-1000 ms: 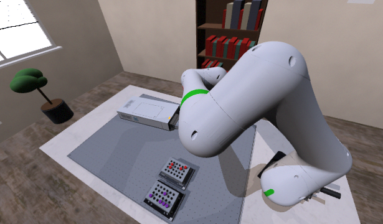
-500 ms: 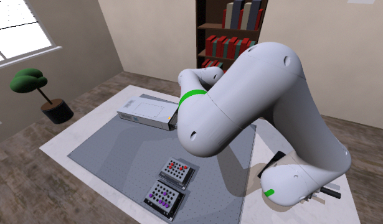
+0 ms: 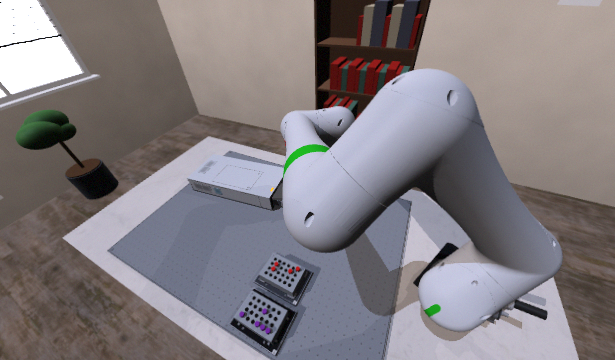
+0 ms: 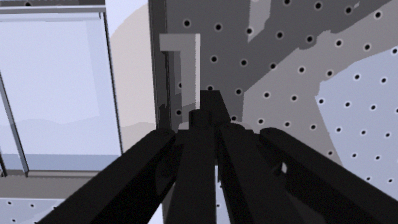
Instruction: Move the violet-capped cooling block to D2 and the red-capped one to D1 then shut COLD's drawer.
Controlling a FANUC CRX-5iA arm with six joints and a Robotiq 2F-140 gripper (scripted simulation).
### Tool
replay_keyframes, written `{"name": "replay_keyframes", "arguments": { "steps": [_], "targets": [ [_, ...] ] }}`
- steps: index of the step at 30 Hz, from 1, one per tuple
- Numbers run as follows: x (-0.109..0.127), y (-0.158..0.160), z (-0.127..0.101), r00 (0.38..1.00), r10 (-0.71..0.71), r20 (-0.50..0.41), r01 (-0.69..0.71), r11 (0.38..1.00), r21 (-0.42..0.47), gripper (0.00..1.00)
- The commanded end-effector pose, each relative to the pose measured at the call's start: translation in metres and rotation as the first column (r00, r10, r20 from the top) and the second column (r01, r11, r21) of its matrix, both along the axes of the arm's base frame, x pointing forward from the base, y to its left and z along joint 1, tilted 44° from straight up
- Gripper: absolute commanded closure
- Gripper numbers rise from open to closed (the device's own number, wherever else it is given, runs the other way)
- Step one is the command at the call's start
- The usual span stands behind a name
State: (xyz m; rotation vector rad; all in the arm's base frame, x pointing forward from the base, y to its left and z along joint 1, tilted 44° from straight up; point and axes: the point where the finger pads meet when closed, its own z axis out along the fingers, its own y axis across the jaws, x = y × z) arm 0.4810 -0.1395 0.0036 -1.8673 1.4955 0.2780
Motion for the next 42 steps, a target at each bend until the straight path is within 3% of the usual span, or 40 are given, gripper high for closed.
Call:
{"name": "replay_keyframes", "arguments": {
  "steps": [1,42],
  "targets": [
    [0.003,-0.001,0.002,1.0,-0.001,0.001,0.001,1.0,-0.001,0.9],
    [0.047,0.003,0.02,1.0,-0.001,0.001,0.001,1.0,-0.001,0.9]
  ]
}}
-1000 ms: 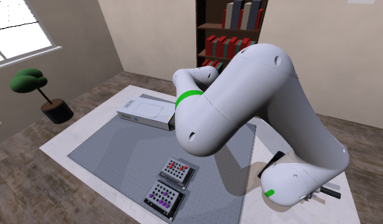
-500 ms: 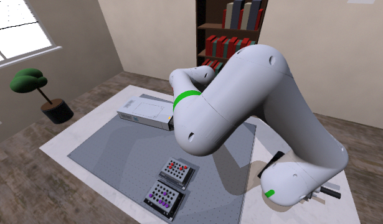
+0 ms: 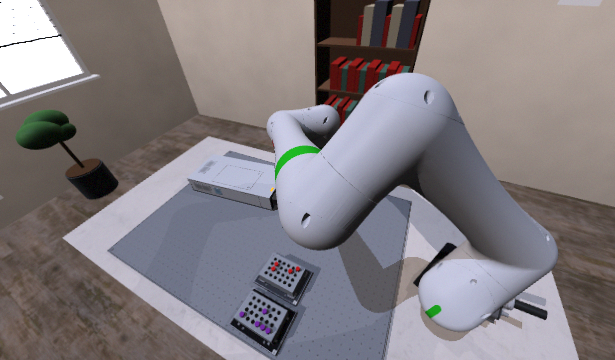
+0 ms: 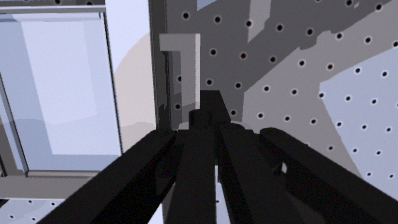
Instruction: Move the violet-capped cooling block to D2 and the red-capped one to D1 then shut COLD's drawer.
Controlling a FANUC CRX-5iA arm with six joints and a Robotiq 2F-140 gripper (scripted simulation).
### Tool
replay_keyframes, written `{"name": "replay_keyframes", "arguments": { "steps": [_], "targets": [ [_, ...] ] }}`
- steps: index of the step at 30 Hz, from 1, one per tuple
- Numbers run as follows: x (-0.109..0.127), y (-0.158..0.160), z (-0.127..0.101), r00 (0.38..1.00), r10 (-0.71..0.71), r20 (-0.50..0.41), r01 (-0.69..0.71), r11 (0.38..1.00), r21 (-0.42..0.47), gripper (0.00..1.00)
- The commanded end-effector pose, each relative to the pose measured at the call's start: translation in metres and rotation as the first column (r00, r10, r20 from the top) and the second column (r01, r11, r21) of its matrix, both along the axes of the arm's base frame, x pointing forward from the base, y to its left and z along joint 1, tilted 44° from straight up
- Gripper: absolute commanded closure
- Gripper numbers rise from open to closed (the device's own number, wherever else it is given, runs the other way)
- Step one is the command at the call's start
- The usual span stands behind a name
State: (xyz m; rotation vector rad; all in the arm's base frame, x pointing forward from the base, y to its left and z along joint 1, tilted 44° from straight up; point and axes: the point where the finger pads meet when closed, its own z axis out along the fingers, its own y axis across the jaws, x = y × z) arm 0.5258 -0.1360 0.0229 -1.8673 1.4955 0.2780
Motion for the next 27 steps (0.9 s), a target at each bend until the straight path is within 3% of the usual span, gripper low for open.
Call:
{"name": "replay_keyframes", "arguments": {
  "steps": [1,27],
  "targets": [
    [0.002,-0.001,0.001,1.0,-0.001,0.001,0.001,1.0,-0.001,0.9],
    [0.03,0.001,0.013,1.0,-0.001,0.001,0.001,1.0,-0.001,0.9]
  ]
}}
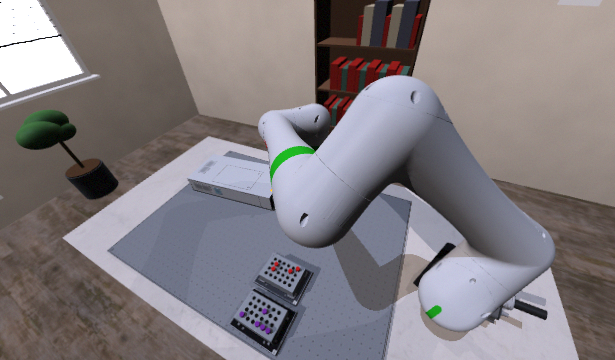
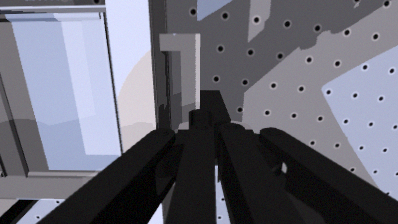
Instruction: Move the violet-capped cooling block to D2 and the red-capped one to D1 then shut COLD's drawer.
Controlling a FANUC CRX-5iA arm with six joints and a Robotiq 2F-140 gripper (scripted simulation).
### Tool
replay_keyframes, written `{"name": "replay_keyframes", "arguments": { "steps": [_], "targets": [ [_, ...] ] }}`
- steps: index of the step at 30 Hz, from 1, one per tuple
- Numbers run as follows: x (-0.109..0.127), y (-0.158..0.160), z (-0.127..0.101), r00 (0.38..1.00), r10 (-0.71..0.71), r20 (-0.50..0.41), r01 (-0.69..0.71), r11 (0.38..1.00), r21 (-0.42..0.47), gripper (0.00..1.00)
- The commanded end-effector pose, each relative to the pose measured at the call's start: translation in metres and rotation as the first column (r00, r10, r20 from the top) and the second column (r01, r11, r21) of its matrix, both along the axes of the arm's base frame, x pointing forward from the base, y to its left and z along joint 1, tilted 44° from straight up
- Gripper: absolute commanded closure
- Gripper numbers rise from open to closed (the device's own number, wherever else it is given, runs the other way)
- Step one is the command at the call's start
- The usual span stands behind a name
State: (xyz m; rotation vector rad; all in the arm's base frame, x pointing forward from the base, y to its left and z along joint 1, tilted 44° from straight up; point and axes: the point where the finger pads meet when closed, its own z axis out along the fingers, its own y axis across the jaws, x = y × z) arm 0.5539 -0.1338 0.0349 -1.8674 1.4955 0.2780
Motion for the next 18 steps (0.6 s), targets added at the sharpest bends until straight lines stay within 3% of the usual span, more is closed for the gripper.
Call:
{"name": "replay_keyframes", "arguments": {
  "steps": [1,18],
  "targets": [
    [0.003,-0.001,0.002,1.0,-0.001,0.001,0.001,1.0,-0.001,0.9],
    [0.021,0.001,0.009,1.0,-0.001,0.001,0.001,1.0,-0.001,0.9]
  ]
}}
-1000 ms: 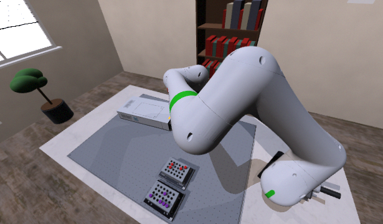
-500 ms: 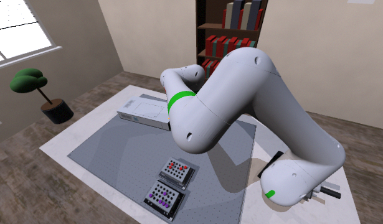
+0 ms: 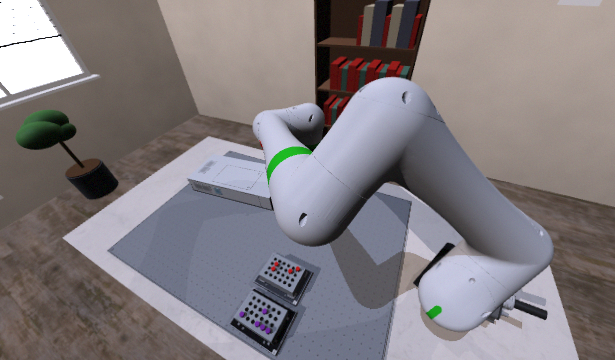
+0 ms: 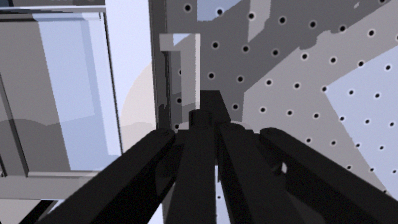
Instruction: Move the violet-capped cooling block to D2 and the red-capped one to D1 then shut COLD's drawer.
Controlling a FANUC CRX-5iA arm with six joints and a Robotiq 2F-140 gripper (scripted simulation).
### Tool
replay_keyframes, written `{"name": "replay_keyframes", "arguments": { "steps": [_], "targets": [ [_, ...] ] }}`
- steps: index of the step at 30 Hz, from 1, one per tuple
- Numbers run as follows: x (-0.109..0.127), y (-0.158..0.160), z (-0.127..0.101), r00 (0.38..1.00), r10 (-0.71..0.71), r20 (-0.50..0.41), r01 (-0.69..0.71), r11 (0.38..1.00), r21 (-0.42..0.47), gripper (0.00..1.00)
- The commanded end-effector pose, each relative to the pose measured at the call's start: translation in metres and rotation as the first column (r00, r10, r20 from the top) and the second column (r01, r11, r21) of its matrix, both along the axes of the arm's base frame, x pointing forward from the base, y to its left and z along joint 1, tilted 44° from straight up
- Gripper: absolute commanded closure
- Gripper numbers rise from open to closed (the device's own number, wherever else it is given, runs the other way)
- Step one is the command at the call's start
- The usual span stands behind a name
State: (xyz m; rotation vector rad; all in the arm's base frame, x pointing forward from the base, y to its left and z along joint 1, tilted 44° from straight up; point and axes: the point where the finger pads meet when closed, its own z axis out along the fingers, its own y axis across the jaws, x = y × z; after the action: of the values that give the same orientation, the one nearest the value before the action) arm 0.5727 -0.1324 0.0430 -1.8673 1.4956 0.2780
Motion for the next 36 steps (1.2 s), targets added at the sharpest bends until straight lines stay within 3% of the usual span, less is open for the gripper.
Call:
{"name": "replay_keyframes", "arguments": {
  "steps": [1,36],
  "targets": [
    [0.003,-0.001,0.002,1.0,-0.001,0.001,0.001,1.0,-0.001,0.9],
    [0.04,0.002,0.018,1.0,-0.001,0.001,0.001,1.0,-0.001,0.9]
  ]
}}
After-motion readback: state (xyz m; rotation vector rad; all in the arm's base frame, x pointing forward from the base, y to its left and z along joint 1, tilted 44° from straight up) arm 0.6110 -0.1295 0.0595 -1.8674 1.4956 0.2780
